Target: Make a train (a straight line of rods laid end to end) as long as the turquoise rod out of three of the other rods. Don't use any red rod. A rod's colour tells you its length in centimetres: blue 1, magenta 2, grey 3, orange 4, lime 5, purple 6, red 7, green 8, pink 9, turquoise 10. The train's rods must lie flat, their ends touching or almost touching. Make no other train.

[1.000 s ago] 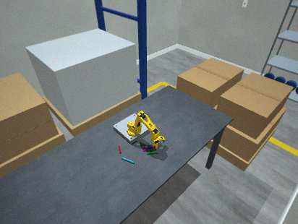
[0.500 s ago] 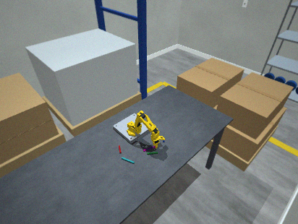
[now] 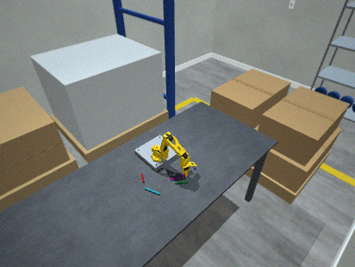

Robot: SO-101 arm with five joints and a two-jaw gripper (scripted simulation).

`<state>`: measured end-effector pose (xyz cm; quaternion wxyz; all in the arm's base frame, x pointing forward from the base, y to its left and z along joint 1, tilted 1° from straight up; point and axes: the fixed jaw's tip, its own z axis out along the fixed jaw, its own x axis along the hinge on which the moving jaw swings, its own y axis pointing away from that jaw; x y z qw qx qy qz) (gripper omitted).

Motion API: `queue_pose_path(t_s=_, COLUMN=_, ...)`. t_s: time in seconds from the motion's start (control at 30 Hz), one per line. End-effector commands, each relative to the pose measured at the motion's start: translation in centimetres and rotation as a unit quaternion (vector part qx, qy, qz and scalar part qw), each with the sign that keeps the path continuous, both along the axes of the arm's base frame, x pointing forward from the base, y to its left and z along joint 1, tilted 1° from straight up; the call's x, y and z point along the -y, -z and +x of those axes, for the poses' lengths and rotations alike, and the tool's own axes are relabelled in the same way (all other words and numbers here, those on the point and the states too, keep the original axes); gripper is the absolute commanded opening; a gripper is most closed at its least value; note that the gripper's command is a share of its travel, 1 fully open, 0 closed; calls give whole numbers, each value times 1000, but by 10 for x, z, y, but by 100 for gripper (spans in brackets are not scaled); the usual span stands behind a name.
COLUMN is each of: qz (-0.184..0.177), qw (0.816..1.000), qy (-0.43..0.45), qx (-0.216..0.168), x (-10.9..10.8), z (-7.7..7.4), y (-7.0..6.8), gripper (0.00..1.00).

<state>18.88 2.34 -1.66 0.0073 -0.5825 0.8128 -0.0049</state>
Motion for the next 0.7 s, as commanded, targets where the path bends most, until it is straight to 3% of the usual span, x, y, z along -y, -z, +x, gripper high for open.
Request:
queue_pose_path(t_s=0.0, qz=0, qw=1000, qy=0, qx=-3, x=-1, z=-3, y=-4, gripper=17)
queue_pose_path(t_s=0.67, qz=0, qw=1000, qy=0, qx=-3, x=-1, z=-3, y=-19, gripper=17)
